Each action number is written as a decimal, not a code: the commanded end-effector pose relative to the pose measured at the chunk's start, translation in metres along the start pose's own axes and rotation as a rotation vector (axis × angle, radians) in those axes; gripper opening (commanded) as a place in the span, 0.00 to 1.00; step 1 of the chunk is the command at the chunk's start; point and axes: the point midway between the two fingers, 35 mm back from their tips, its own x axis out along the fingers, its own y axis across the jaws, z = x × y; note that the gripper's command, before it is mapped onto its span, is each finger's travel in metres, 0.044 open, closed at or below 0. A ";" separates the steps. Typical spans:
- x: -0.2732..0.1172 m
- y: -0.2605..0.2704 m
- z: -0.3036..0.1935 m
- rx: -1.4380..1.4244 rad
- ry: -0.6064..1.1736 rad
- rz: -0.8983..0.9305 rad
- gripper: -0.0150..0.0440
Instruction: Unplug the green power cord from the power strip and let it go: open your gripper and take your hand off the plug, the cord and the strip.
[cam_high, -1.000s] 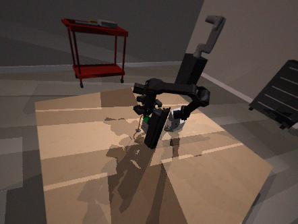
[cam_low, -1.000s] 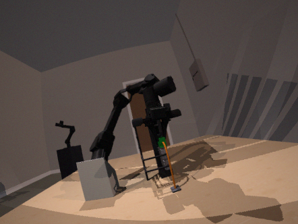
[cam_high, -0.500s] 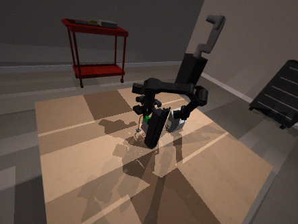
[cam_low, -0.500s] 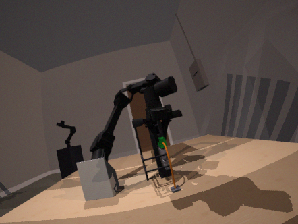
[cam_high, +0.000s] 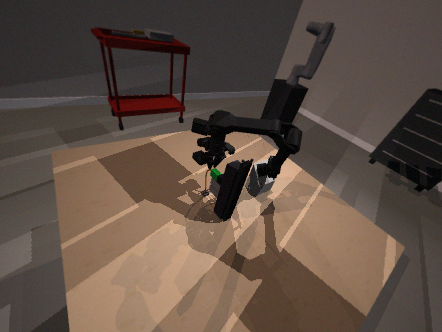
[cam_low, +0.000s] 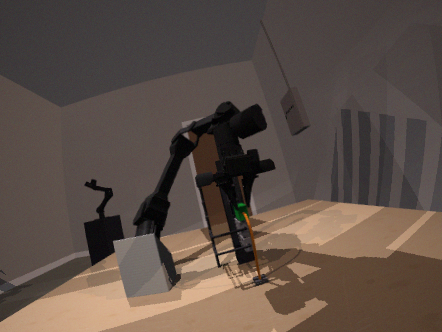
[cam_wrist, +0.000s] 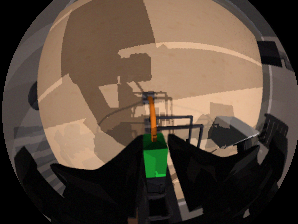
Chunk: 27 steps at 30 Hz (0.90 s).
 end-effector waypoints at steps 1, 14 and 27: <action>-0.005 0.000 0.018 0.008 -0.016 0.010 0.25; -0.003 -0.001 0.010 0.010 -0.014 0.007 0.53; -0.009 -0.001 0.009 0.009 -0.013 0.010 0.53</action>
